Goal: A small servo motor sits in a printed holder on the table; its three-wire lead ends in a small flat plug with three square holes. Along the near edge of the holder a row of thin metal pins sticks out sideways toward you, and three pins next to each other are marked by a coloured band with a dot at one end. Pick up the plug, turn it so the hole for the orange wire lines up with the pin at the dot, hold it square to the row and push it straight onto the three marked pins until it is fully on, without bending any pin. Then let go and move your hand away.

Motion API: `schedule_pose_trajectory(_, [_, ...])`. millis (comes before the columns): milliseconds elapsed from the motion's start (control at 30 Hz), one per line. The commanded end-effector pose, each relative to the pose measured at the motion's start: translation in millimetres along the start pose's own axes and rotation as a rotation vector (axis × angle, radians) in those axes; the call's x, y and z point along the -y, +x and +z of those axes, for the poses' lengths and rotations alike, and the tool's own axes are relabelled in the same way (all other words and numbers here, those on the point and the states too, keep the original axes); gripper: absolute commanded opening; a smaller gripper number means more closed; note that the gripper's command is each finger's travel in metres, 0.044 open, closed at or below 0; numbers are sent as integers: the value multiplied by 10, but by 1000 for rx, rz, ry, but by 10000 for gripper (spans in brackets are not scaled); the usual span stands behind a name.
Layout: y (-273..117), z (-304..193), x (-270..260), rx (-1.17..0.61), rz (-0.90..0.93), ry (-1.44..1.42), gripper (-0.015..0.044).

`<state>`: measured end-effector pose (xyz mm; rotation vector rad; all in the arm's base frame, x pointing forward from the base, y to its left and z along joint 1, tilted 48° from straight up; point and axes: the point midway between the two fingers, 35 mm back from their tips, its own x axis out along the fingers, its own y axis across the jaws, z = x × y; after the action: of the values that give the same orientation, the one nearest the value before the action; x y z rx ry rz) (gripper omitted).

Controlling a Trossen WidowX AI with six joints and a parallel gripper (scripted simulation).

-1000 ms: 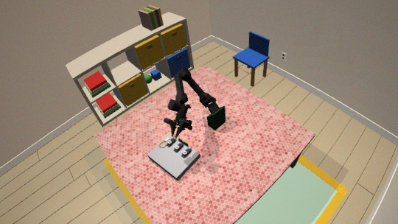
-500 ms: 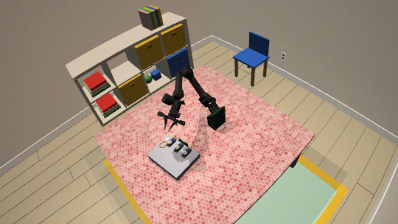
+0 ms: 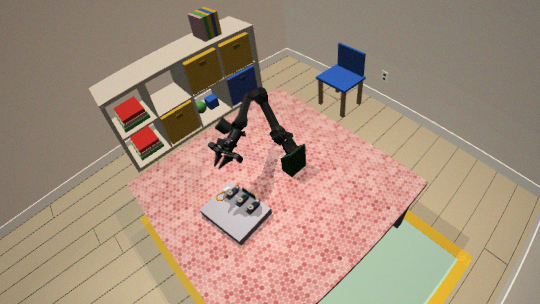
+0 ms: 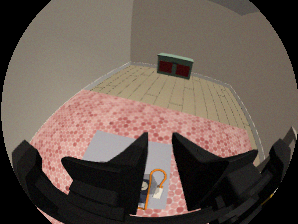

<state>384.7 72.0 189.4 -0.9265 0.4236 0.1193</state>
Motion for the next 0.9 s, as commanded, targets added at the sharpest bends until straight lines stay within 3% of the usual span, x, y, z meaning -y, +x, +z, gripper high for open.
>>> schedule_pose_trajectory(0, [-87, 5, 143, 40, -21, 104, 115])
schedule_pose_trajectory(867, [-939, -44, 1140, 400, -142, 817, 115])
